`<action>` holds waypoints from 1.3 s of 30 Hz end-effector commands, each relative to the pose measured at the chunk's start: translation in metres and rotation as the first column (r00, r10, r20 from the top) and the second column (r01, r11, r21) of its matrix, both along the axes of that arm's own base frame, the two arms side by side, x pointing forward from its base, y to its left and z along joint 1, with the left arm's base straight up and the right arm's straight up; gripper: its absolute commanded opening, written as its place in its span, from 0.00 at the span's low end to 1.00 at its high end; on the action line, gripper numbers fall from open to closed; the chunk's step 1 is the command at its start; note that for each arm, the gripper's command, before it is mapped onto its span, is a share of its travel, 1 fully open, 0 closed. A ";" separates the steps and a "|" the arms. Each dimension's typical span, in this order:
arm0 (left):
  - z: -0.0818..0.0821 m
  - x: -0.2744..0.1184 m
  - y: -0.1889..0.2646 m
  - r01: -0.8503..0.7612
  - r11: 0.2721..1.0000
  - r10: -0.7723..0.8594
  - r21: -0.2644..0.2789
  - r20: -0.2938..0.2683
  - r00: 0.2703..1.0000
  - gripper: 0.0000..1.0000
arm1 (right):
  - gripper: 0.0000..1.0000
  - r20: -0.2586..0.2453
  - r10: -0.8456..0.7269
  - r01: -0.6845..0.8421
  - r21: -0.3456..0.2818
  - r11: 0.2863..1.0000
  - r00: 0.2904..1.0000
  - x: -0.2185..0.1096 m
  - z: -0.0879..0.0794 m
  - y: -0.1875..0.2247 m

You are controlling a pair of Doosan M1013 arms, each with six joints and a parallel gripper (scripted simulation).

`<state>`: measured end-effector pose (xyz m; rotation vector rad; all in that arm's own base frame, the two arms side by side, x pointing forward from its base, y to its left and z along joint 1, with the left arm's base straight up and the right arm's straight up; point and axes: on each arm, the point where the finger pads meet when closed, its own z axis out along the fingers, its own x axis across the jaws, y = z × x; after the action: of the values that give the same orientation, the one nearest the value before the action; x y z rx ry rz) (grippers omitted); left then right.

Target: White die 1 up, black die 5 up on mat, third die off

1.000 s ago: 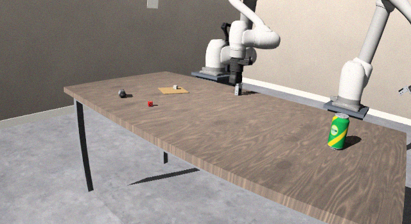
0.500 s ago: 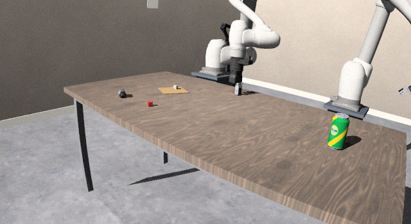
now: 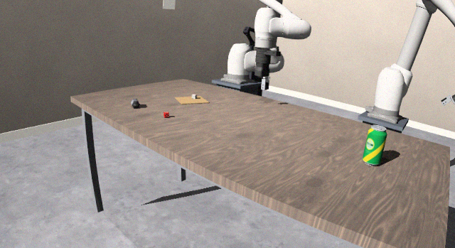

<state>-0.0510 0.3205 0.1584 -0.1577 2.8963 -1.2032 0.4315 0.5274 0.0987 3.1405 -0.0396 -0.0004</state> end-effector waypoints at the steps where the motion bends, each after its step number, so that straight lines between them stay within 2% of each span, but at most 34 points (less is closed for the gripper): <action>1: 0.000 0.000 0.000 0.000 1.000 0.000 0.001 0.000 1.000 1.00 | 0.40 0.000 0.000 0.000 0.001 1.000 1.000 0.000 0.014 0.000; 5: 0.000 0.000 0.000 0.000 1.000 0.000 0.001 0.000 1.000 1.00 | 0.40 0.000 0.000 0.000 0.001 1.000 1.000 0.000 0.021 0.000; 16: 0.000 0.000 0.000 0.000 1.000 0.000 0.001 0.000 1.000 1.00 | 0.40 0.000 0.004 -0.004 0.001 1.000 1.000 0.004 0.021 -0.002; 19: 0.000 0.000 0.000 0.000 1.000 0.000 0.001 0.000 1.000 1.00 | 0.40 0.000 0.052 -0.052 0.001 0.999 0.999 0.041 0.022 -0.025; 24: 0.000 0.000 0.000 0.000 1.000 0.000 0.001 0.000 1.000 1.00 | 0.40 0.000 0.113 -0.113 0.001 0.994 0.994 0.089 0.022 -0.061; 25: 0.000 0.000 0.000 0.000 1.000 0.000 0.001 0.000 1.000 1.00 | 0.40 0.000 0.114 -0.114 0.001 0.993 0.993 0.089 0.023 -0.061; 27: 0.000 0.000 0.000 0.000 1.000 0.000 0.001 0.000 1.000 1.00 | 0.40 0.000 0.149 -0.149 0.001 0.989 0.989 0.115 0.023 -0.084; 30: 0.000 0.000 0.000 0.000 1.000 0.000 0.001 0.000 1.000 1.00 | 0.40 0.000 0.151 -0.151 0.001 0.988 0.988 0.117 0.023 -0.085; 31: 0.000 0.000 0.000 0.000 1.000 0.000 0.001 0.000 1.000 1.00 | 0.40 0.000 0.190 -0.190 0.001 0.982 0.982 0.145 0.023 -0.113; 34: 0.000 0.000 0.000 0.000 1.000 0.000 0.001 0.000 1.000 1.00 | 0.40 0.000 0.208 -0.208 0.001 0.978 0.978 0.156 0.024 -0.125; 39: 0.000 0.000 0.000 0.000 1.000 0.000 0.001 0.000 1.000 1.00 | 0.40 0.001 0.265 -0.265 0.001 0.964 0.964 0.195 0.024 -0.171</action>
<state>-0.0510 0.3205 0.1584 -0.1577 2.8963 -1.2032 0.6094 0.3745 0.1218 3.1189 0.3385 0.0027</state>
